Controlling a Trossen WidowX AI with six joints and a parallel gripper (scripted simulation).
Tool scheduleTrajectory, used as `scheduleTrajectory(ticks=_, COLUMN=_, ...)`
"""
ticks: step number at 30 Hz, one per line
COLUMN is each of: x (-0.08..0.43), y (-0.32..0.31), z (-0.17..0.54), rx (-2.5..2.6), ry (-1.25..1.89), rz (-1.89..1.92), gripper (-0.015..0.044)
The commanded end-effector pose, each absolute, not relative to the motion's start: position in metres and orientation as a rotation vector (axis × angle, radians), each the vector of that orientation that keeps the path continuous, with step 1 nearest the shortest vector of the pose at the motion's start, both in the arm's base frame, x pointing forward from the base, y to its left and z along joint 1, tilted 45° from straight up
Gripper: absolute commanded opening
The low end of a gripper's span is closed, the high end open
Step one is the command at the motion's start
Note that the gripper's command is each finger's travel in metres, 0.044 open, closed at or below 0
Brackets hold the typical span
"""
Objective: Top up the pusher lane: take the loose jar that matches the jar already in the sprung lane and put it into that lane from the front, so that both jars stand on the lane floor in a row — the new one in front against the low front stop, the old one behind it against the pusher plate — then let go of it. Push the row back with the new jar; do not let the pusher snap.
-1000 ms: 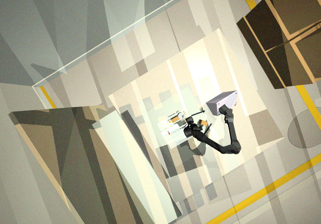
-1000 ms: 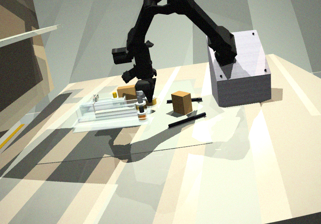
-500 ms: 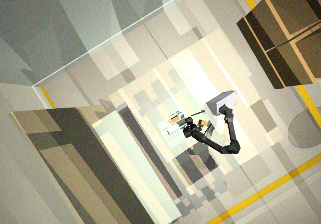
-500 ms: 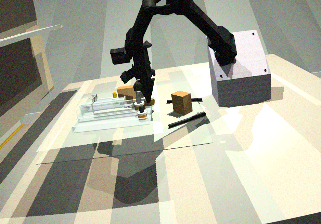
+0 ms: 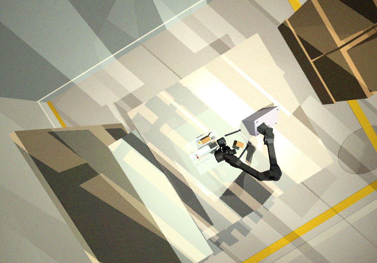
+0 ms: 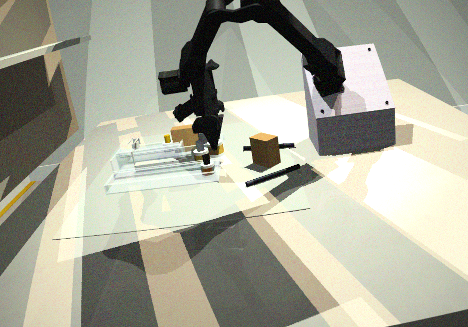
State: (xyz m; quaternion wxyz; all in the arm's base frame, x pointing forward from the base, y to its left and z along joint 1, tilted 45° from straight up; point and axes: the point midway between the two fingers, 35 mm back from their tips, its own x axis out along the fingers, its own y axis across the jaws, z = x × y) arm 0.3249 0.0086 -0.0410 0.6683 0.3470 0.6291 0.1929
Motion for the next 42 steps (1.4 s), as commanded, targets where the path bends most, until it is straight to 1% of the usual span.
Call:
scheduleTrajectory(ticks=1, x=0.336, y=0.005, z=-0.037, rx=0.774, ry=1.391, rz=0.438, gripper=0.0000)
scheduleTrajectory(ticks=42, x=0.346, y=0.001, z=-0.035, rx=0.774, ry=1.391, rz=0.438, gripper=0.0000)
